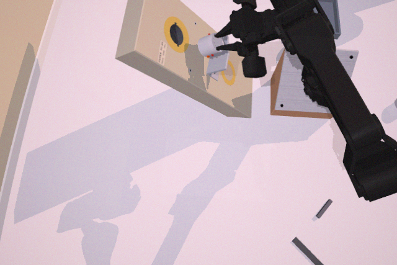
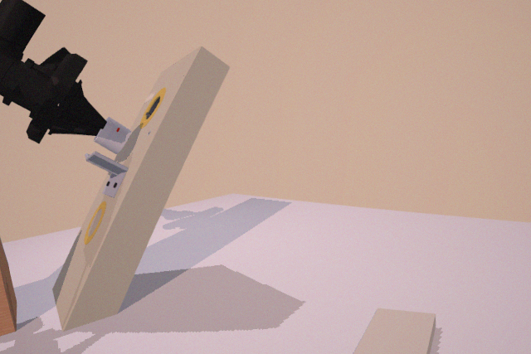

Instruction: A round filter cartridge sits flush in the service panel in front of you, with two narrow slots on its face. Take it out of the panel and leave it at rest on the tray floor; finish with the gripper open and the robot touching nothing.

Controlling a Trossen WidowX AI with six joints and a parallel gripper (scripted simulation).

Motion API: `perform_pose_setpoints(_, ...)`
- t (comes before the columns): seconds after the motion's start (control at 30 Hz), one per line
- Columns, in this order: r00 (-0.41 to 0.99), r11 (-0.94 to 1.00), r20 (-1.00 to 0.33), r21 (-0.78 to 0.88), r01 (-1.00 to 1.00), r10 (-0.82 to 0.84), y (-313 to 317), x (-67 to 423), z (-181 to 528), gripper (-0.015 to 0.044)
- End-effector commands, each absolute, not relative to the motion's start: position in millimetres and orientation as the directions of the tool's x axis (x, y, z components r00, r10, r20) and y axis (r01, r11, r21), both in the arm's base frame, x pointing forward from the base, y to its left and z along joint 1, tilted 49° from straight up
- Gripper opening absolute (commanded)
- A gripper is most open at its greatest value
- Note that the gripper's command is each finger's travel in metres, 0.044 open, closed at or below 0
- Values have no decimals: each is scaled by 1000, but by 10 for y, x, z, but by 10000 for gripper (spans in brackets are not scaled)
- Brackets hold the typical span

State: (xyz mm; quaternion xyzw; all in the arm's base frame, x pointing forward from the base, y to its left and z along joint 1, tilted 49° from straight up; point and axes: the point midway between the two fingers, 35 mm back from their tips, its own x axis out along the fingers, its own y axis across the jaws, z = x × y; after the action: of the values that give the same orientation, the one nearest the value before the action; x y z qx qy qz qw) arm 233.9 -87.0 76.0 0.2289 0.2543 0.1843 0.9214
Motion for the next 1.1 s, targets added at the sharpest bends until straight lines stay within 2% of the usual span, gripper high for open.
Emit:
perform_pose_setpoints(0.0,803,828,-384,514,-223,455,-874,2342,761,118)
perform_pose_setpoints(0.2,806,831,-378,505,-232,455,-838,2318,746,118)
perform_pose_setpoints(0.43,807,832,-378,504,-232,454,-1286,2662,1143,118)
perform_pose_setpoints(0.57,807,832,-378,504,-232,454,-1330,2696,1185,118)
perform_pose_setpoints(0.97,809,840,-380,488,-236,448,-1878,2665,1656,433)
perform_pose_setpoints(1.07,765,808,-423,551,-208,485,-1717,2634,1496,354)
